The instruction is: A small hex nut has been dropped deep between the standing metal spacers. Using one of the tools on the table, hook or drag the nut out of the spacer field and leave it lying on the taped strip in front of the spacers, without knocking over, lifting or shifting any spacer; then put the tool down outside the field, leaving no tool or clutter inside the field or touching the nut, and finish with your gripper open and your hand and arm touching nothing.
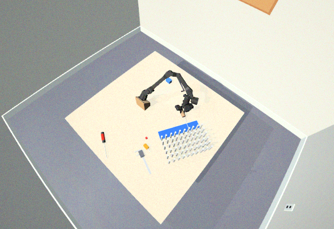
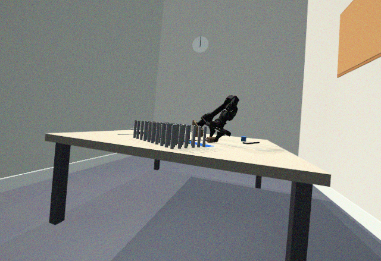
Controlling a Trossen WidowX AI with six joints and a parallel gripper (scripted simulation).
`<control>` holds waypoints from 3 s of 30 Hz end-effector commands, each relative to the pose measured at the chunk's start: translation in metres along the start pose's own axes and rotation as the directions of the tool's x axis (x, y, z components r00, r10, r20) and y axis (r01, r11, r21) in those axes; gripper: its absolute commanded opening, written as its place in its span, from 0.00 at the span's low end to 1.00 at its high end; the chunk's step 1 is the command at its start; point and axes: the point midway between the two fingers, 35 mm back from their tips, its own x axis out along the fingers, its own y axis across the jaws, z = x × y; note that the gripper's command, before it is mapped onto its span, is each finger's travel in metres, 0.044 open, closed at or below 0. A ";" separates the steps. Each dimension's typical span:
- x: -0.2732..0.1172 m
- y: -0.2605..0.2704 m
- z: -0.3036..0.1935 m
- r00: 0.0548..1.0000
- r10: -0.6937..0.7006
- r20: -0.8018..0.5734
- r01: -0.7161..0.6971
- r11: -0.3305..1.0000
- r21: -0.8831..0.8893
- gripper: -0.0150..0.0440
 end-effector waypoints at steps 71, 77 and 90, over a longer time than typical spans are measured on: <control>-0.044 -0.008 -0.059 1.000 -0.001 0.001 0.001 1.000 0.008 0.25; -0.056 -0.011 -0.054 1.000 -0.004 0.002 0.004 1.000 0.009 0.25; -0.120 -0.023 -0.027 1.000 -0.008 0.006 0.008 1.000 0.003 0.25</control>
